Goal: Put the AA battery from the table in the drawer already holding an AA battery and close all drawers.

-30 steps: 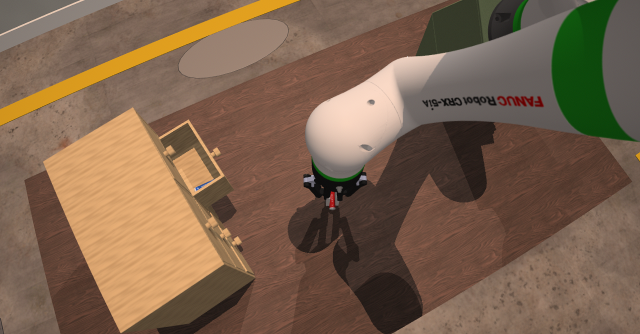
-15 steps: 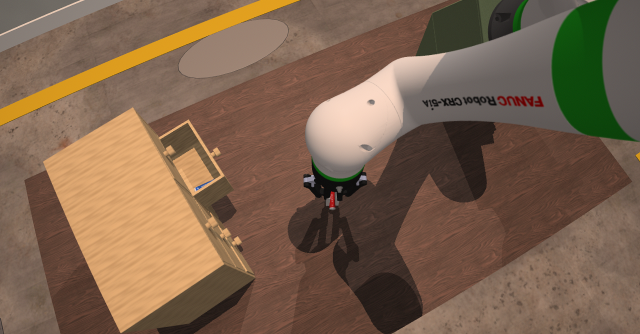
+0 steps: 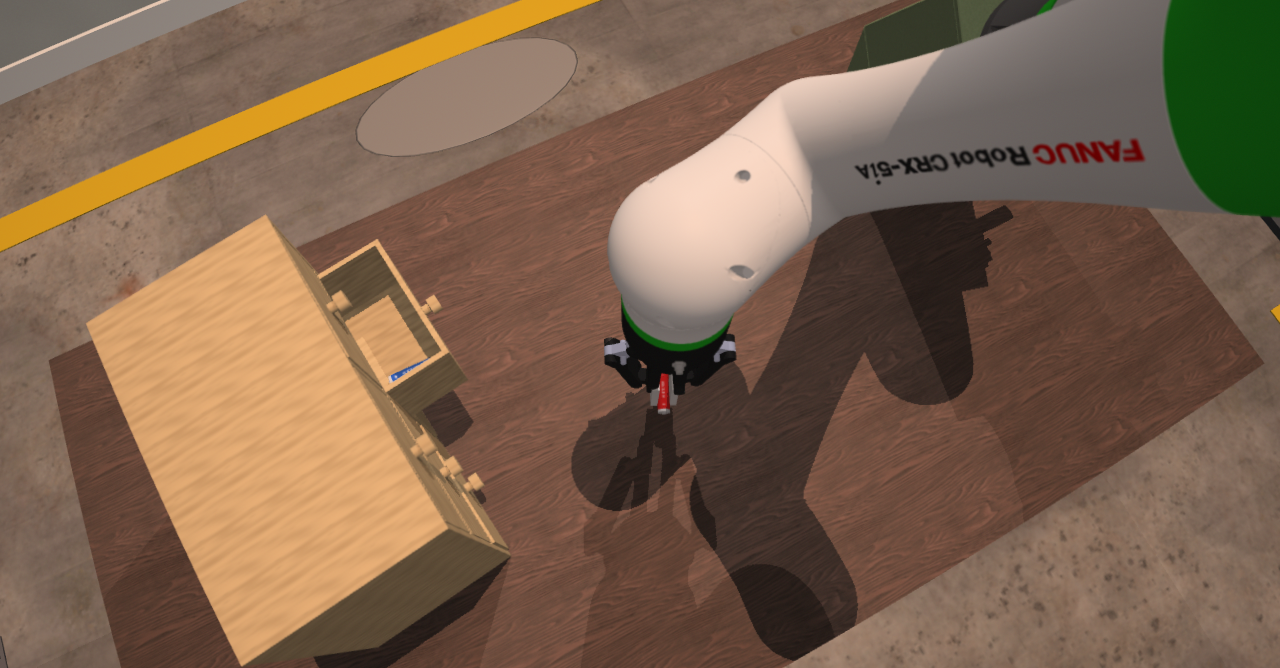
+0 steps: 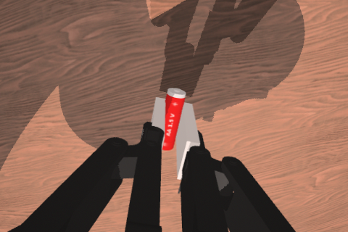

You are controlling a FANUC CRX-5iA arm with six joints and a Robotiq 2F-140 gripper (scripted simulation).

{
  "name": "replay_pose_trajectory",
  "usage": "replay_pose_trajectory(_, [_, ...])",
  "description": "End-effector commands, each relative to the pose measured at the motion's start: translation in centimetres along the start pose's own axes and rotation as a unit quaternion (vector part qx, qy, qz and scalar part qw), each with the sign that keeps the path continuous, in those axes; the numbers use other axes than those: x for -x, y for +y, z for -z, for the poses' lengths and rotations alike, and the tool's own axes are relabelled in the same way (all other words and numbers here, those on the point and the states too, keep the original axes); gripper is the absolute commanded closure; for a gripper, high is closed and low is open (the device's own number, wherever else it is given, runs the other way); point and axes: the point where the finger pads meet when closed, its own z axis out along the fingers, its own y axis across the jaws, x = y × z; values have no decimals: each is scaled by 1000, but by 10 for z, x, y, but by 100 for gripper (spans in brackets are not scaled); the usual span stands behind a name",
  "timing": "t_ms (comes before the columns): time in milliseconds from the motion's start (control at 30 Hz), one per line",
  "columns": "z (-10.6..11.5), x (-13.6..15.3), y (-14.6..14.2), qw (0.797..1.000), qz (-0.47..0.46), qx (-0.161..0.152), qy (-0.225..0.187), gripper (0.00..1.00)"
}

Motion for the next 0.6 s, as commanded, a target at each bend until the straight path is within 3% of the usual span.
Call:
replay_pose_trajectory(0, [38,0,-2,1000,1,-2,-2,94])
replay_pose_trajectory(100, [60,0,-2,1000,1,-2,-2,94])
replay_pose_trajectory(467, [69,1,-1,1000,-1,-2,-2,94])
replay_pose_trajectory(567, [69,14,20,998,-59,-1,-2,94])
